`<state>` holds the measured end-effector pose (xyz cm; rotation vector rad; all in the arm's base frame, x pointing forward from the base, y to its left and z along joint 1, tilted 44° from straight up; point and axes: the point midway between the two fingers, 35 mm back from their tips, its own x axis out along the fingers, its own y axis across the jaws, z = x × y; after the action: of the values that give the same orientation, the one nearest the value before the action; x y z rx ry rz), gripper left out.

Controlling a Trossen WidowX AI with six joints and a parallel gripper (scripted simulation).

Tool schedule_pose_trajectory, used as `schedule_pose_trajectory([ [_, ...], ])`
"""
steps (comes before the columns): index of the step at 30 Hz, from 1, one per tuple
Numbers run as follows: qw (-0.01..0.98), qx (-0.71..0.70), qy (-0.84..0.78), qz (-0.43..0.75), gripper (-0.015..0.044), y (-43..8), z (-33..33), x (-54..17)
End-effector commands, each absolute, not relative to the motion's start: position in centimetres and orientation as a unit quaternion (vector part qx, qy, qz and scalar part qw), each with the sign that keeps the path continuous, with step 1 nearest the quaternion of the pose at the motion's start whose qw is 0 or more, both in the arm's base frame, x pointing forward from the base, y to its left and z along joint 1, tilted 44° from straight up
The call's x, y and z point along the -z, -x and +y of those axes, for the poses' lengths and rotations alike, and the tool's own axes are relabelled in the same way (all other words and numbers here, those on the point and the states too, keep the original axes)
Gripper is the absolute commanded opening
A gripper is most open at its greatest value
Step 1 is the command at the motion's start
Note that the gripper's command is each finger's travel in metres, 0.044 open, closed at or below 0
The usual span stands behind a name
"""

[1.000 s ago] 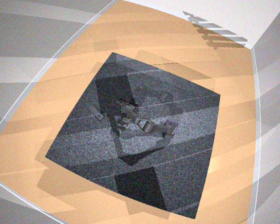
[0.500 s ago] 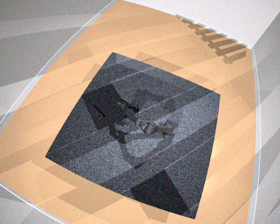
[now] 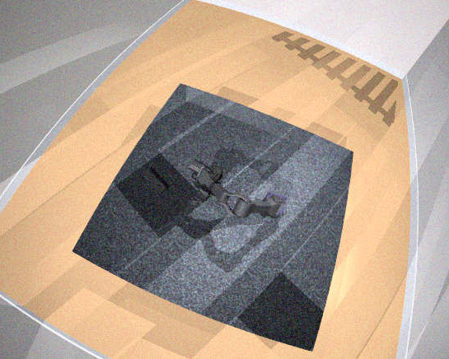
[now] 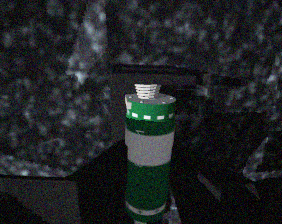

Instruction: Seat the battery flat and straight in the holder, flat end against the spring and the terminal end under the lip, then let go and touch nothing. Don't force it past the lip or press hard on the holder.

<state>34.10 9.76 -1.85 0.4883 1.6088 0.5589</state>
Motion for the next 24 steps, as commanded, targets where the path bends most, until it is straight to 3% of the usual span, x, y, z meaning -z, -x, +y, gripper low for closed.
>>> schedule_pose_trajectory([
  [1,0.634,-0.245,-0.216,0.701,0.0075,-33.8,9.9,1.7],
  [24,0.638,-0.242,-0.216,0.698,0.0075,-32.7,9.8,1.7],
])
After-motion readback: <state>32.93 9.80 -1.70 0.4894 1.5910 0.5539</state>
